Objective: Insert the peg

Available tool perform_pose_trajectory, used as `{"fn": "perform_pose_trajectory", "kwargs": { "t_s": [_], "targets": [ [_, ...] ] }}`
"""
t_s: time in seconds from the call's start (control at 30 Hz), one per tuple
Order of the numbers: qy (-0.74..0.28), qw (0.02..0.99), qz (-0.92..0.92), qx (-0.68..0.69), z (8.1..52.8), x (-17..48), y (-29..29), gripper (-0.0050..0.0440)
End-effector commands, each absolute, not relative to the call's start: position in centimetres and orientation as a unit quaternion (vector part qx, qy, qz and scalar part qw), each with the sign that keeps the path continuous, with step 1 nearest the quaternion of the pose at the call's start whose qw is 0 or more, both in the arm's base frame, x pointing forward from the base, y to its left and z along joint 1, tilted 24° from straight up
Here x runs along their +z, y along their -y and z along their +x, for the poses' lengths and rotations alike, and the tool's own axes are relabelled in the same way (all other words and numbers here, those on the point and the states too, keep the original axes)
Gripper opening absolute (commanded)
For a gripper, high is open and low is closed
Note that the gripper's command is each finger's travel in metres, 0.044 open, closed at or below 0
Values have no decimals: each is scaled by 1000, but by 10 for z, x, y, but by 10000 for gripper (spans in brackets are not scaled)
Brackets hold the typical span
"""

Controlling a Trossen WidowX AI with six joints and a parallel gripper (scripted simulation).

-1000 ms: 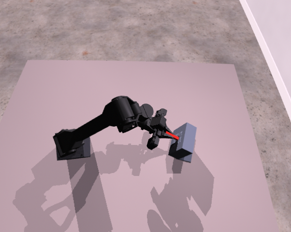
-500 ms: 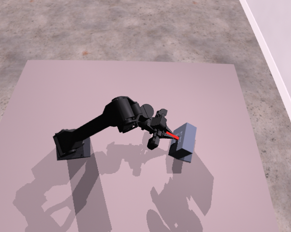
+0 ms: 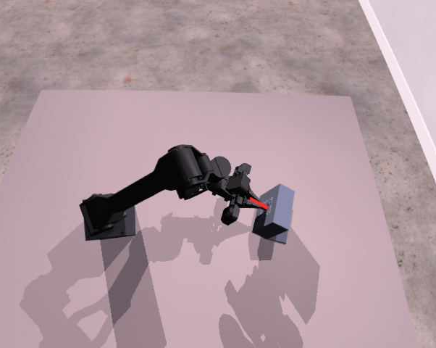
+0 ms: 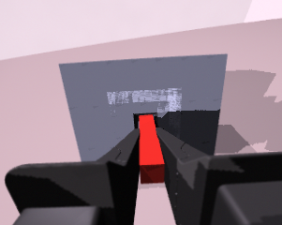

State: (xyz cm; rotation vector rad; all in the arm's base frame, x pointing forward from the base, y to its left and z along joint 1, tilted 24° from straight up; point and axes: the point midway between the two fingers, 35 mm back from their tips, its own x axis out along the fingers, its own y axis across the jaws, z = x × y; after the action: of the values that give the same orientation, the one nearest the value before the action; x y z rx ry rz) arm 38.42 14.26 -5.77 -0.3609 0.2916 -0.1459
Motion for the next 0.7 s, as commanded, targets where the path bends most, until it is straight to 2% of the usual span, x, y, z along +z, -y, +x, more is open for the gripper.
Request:
{"fn": "perform_pose_trajectory", "kwargs": {
  "t_s": [0.0,0.67],
  "targets": [
    [-138,972,-175,-70,388,-53,-145,0],
    [-138,972,-175,-70,390,-53,-145,0]
  ]
}}
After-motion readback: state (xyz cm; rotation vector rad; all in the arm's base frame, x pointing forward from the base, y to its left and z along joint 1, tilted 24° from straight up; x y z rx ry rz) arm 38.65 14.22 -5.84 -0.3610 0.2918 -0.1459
